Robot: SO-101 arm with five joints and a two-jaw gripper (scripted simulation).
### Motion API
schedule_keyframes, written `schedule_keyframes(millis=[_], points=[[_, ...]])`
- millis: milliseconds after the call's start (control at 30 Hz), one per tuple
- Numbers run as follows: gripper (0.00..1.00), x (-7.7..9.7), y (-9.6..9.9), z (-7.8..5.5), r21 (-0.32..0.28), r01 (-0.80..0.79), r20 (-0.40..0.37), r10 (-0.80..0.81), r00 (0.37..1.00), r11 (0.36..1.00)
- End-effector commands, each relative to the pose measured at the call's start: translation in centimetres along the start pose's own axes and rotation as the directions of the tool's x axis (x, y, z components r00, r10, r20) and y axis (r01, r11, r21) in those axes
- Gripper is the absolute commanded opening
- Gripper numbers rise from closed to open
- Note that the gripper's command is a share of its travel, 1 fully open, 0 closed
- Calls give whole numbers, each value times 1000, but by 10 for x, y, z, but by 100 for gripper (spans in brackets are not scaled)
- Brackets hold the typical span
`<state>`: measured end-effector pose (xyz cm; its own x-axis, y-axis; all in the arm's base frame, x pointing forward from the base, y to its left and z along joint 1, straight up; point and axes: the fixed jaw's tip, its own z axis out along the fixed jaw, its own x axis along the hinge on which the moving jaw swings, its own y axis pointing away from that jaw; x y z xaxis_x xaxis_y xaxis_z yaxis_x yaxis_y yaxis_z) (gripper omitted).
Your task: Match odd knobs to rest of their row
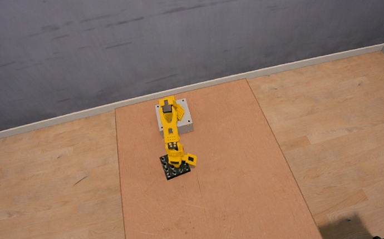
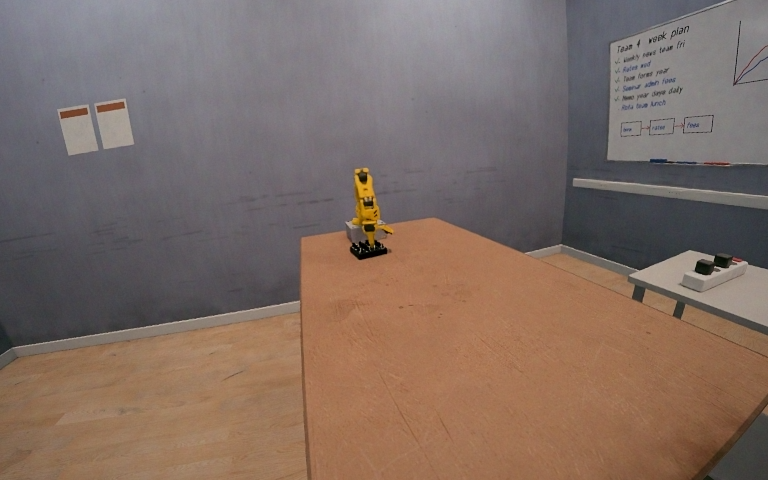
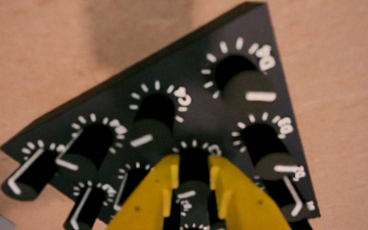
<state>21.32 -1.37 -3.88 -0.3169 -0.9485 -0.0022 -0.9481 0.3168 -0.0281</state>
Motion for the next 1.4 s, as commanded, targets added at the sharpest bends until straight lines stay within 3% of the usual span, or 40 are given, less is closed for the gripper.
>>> schedule_keyframes(millis=[0, 800, 1367], points=[[1, 0, 4, 3, -28, -15, -3, 15, 1000, 999], [1, 0, 5, 3, -28, -15, -3, 15, 1000, 999], [7, 0, 6, 3, -28, -15, -3, 15, 1000, 999]])
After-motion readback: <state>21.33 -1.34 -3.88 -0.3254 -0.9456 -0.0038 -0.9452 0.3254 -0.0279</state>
